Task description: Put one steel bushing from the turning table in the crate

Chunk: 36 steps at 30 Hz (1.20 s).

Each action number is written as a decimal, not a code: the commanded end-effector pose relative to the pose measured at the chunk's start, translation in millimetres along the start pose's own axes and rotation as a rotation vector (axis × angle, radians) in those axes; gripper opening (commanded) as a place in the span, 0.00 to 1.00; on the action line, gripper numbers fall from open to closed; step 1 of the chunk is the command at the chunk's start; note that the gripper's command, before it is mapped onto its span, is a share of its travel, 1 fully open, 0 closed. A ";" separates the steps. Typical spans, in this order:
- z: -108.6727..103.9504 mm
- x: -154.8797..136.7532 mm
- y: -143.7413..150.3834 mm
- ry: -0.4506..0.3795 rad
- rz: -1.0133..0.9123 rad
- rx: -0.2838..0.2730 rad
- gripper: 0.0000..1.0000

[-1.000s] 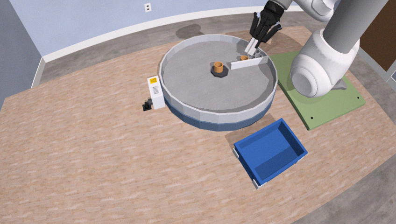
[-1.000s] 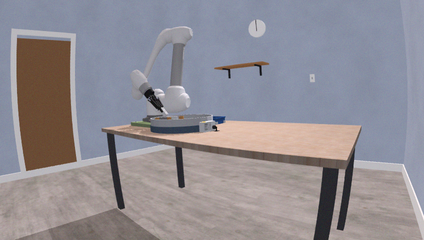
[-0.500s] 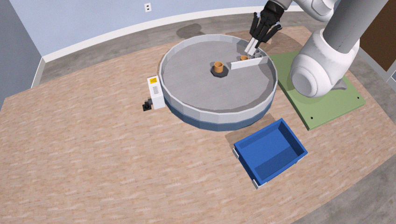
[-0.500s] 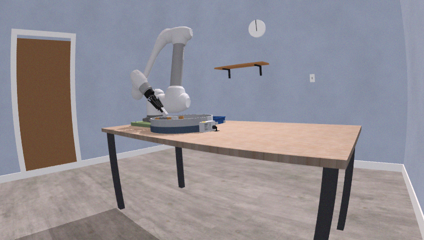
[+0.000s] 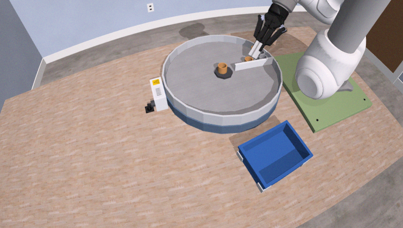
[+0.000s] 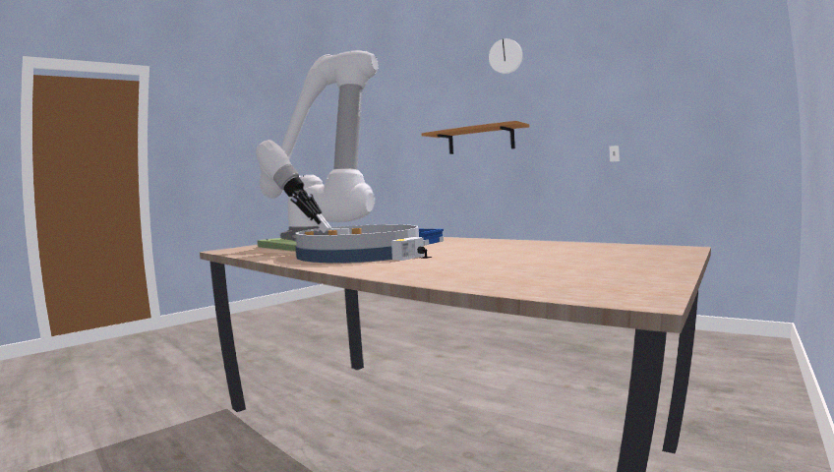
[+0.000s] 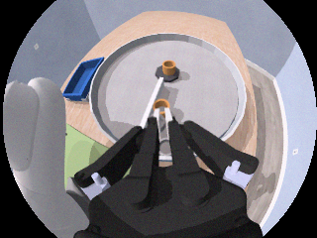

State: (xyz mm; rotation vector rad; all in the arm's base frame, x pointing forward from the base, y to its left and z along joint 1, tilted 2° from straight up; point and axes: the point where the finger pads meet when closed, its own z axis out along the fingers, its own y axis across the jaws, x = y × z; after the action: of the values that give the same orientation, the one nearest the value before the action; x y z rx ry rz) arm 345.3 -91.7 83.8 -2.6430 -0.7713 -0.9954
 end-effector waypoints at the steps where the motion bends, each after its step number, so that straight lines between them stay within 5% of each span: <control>1: 0.0 0.0 0.0 0.000 0.000 0.000 0.06; 30: 0.0 0.0 0.0 0.000 0.000 0.000 0.06; 31: 0.0 0.0 0.0 0.000 0.000 0.000 0.00; 36: 0.0 0.0 0.0 0.000 0.000 0.000 0.00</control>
State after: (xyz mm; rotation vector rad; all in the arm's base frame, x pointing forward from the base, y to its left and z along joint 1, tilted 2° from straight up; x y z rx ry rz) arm 345.6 -92.3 83.9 -2.6444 -0.7710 -0.9961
